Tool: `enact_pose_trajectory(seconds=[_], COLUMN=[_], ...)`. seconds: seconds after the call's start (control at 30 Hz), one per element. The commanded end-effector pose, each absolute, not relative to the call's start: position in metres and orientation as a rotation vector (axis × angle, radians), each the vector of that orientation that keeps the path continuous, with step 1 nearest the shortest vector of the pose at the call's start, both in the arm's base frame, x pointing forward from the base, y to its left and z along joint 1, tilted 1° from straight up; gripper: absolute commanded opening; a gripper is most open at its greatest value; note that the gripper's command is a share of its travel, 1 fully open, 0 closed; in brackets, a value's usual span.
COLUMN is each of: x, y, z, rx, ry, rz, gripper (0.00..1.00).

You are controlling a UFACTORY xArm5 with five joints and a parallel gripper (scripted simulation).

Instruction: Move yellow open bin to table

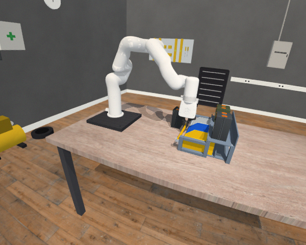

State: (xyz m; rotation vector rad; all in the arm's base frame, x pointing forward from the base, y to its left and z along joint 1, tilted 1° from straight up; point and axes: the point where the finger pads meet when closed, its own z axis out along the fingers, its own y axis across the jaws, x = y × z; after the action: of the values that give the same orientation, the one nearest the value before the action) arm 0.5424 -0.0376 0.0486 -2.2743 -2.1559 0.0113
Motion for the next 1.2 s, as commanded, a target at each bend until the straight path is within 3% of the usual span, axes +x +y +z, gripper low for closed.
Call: enact_pose_trajectory(seconds=[0.0, 1.17], x=[0.544, 0.544], y=[-0.038, -0.038], z=[0.05, 0.062], rx=[-2.277, -2.276], ry=[-2.158, -2.158], rz=[0.007, 0.006], gripper=[0.0, 0.0])
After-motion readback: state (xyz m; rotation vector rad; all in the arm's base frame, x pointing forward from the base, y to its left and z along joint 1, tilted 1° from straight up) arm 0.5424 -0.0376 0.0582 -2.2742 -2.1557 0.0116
